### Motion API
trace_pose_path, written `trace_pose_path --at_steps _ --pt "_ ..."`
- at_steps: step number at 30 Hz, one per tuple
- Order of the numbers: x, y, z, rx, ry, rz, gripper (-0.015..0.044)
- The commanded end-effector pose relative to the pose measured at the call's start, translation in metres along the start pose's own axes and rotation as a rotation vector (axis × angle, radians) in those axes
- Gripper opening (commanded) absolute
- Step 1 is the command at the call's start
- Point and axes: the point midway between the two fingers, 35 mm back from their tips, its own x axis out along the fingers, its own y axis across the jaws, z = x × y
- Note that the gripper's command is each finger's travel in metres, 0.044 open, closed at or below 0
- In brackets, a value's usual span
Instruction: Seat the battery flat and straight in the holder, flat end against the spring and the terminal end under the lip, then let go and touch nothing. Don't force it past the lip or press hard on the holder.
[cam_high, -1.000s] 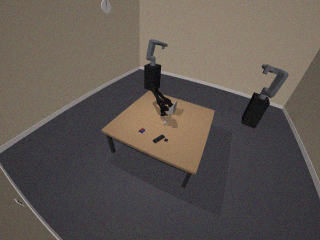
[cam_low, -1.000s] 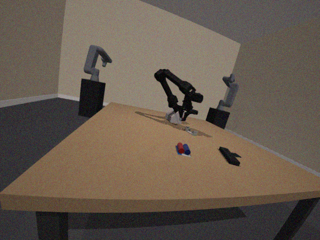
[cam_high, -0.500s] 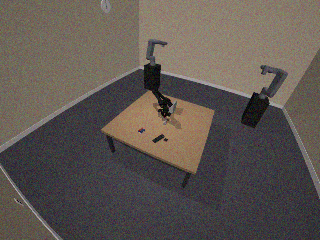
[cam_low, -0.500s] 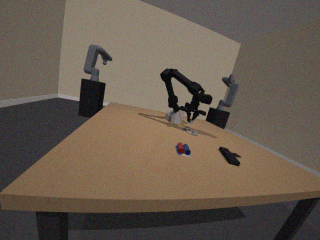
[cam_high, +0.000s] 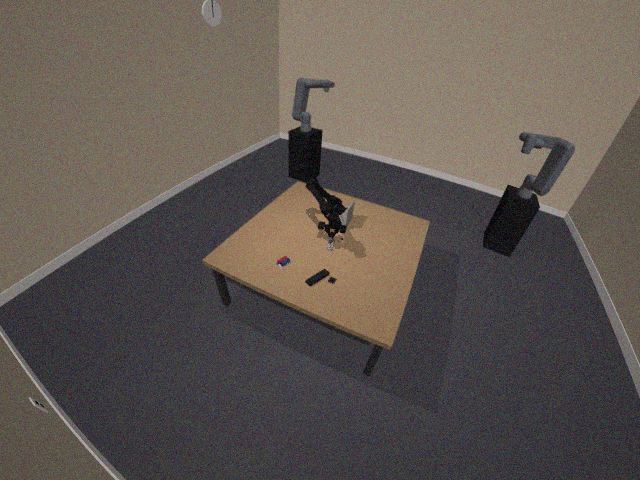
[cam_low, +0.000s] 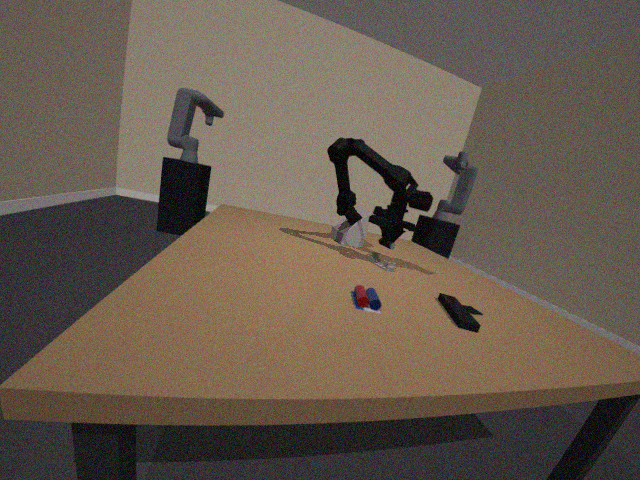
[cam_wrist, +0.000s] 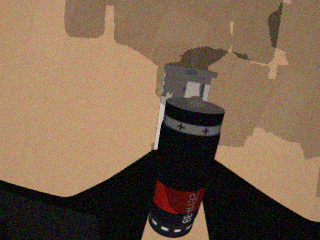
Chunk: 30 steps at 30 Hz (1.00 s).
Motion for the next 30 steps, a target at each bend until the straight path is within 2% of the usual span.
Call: trace_pose_path --at_steps 1,13,30 --pt "0.006 -0.001 -0.001 -0.012 -0.041 -0.002 0.0086" --pt "0.039 -0.001 0.005 0.004 -0.248 0.002 0.0086" --pt "0.045 -0.001 0.002 0.007 -0.331 0.001 0.0086"
